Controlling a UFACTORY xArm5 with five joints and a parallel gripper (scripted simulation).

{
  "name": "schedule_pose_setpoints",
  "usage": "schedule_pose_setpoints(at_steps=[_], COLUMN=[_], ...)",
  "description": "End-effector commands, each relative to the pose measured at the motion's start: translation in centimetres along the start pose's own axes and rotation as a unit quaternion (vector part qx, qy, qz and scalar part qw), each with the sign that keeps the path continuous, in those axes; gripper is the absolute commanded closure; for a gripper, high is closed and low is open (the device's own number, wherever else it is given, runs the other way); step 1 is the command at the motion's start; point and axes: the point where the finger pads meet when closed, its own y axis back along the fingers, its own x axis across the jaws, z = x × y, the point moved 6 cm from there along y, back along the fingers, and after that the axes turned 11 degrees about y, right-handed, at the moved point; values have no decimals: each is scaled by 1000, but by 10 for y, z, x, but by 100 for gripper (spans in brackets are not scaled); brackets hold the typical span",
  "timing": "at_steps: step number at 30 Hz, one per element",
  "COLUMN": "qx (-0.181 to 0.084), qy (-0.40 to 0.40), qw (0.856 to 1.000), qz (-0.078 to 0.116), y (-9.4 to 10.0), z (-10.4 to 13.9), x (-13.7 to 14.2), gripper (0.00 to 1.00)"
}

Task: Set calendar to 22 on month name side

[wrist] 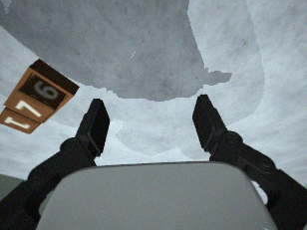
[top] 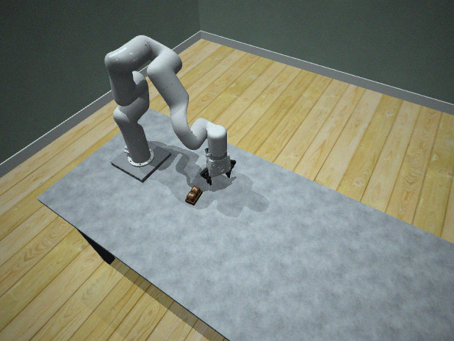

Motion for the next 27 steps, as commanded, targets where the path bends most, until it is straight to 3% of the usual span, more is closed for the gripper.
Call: schedule_pose_setpoints(at_steps=[1, 27], qx=[-2, -2], qy=[0, 0], qw=[1000, 1000], qz=[1, 1], y=[1, 8], z=[1, 1], x=[1, 0], gripper=[0, 0])
